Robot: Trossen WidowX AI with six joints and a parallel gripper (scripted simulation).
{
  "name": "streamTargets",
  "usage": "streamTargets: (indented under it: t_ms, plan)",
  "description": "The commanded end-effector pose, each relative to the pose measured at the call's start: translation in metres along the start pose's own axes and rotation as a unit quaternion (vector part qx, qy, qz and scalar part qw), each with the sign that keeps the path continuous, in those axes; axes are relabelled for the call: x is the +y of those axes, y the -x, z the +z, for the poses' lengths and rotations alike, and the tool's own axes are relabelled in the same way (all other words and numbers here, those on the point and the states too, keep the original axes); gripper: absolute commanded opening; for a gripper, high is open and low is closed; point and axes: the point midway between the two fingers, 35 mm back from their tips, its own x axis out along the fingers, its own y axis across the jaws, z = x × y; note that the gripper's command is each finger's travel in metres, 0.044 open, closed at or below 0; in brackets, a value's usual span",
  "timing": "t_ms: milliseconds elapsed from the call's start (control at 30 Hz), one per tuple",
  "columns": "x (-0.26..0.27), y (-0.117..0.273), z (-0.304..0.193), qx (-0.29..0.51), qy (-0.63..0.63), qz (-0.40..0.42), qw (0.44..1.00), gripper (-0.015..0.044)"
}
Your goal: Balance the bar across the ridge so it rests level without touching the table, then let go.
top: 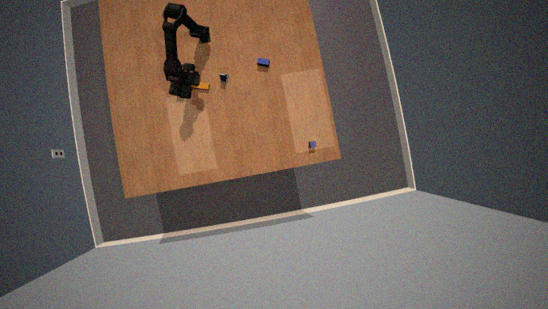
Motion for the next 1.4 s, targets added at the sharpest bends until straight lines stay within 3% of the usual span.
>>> streamTargets:
  t_ms: [0,1367]
  plan:
    - [-0.005,0.013,0.000,0.001,0.000,-0.008,1.000,0.0000]
    - [-0.001,0.108,0.000,0.002,0.005,-0.009,1.000,0.0000]
